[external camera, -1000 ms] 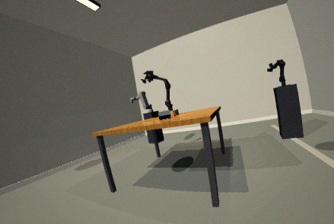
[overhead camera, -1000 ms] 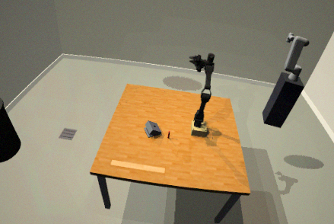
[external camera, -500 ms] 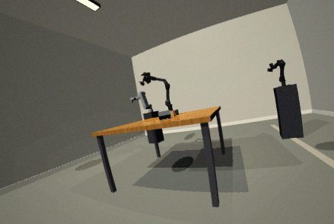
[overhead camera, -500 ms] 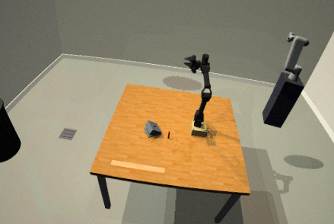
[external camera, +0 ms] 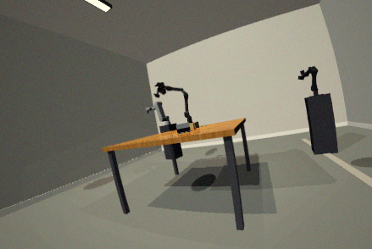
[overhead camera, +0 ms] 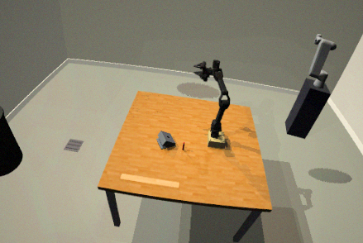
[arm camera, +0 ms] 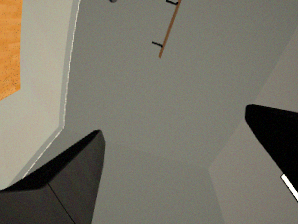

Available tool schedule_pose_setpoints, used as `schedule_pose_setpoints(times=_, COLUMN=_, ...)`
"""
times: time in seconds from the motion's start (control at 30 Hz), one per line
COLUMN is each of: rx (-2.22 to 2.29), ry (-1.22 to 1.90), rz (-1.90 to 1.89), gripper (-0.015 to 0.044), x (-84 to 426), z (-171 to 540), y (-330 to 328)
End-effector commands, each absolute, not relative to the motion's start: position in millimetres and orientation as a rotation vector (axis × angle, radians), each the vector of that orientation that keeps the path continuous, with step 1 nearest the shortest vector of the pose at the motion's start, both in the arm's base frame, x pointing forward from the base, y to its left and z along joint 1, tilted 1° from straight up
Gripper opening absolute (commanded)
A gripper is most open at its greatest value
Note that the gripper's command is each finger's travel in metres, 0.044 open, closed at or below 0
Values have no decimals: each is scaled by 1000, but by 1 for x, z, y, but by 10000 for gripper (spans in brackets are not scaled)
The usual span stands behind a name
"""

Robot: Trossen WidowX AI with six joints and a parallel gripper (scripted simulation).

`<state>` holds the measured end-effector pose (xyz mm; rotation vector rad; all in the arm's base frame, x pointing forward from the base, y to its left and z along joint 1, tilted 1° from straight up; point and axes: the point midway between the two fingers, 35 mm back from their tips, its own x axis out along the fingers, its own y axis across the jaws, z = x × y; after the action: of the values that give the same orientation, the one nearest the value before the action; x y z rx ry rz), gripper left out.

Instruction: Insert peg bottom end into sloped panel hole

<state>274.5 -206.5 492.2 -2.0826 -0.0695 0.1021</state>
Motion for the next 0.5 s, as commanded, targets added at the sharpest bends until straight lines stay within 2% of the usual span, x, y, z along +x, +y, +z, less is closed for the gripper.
schedule_pose_setpoints(times=0.0, rx=-2046, ry=-70, rz=132, gripper=440, x=287, z=482, y=-203)
schedule_pose_setpoints(times=0.47, rx=-1940, ry=-77, rz=267, gripper=440, x=331, z=442, y=-177)
